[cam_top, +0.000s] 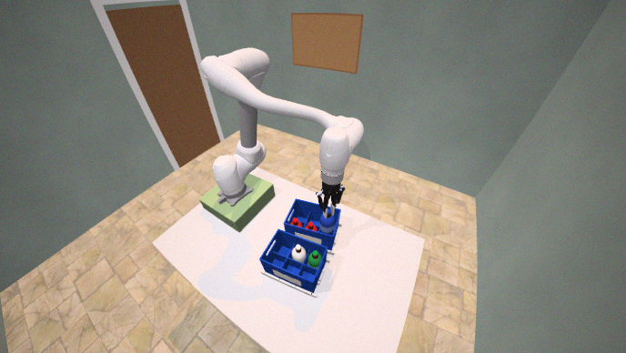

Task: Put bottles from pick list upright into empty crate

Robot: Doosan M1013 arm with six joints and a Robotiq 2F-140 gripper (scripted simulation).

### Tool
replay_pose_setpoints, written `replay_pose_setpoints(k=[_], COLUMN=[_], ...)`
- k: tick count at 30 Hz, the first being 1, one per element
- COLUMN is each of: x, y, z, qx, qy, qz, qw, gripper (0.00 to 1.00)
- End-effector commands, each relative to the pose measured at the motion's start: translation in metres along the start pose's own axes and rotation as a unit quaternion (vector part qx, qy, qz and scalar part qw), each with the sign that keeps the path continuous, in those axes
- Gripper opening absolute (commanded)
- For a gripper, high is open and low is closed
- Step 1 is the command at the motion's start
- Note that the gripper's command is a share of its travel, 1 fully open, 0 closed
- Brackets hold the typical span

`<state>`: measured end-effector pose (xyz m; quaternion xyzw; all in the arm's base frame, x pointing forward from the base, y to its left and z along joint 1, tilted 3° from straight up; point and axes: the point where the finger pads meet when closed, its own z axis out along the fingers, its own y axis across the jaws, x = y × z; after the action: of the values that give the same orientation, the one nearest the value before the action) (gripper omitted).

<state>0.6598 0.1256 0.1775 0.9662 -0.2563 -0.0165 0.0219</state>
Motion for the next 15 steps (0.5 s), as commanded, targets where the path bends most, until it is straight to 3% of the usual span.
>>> replay_pose_setpoints(k=[1, 15], x=[0.0, 0.0], y=[0.0, 0.0], z=[0.001, 0.014], qx=[0.0, 0.0], qy=[0.0, 0.0], qz=[0.0, 0.0], qw=[1.0, 1.0], gripper=[0.0, 0.0])
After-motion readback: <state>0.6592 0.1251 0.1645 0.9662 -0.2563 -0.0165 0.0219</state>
